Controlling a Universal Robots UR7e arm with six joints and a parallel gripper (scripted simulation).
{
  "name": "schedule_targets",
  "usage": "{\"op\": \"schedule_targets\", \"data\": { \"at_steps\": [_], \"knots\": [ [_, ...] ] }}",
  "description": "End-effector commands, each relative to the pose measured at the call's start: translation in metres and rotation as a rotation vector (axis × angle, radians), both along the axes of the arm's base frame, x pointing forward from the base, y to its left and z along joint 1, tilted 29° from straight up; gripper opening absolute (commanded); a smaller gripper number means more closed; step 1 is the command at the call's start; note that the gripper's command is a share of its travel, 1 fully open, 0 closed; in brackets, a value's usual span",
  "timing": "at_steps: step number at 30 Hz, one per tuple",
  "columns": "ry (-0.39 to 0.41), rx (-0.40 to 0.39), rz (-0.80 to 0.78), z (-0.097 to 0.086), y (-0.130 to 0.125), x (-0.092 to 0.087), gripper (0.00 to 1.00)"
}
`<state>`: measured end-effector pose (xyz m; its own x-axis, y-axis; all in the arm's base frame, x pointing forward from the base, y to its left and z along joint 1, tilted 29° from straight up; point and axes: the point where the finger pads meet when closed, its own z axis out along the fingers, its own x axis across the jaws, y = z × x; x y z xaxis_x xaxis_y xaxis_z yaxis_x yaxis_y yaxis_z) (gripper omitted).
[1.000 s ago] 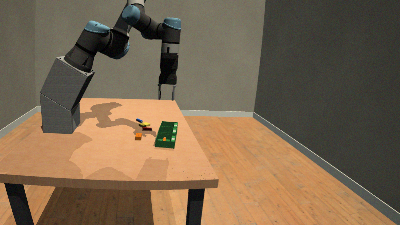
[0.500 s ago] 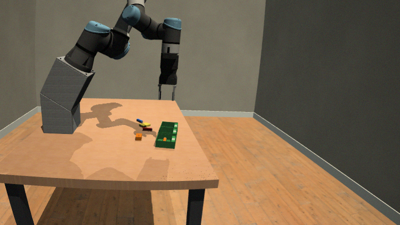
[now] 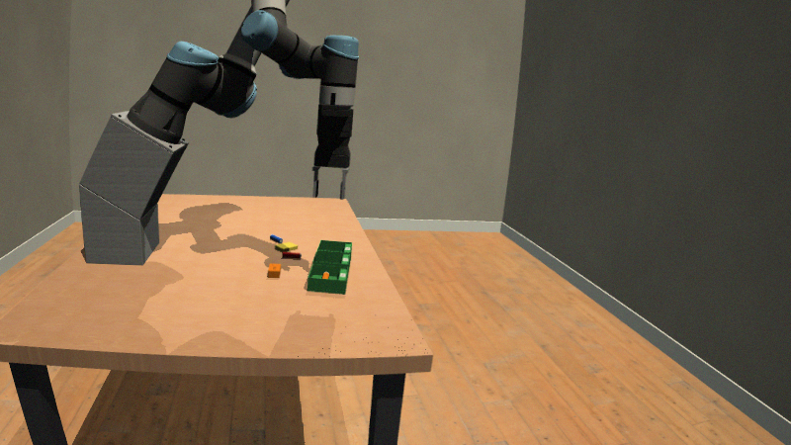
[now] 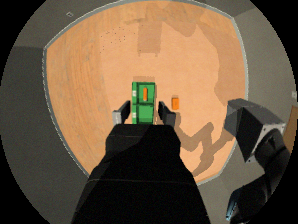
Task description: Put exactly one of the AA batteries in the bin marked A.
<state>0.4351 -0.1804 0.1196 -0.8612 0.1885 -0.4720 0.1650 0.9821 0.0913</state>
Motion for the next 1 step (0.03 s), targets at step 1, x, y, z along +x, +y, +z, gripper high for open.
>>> {"op": "schedule_targets", "data": {
  "at_steps": [1],
  "knots": [
    [-0.001,-0.001,0.000,0.0005,-0.0002,0.0002,1.00]
  ]
}}
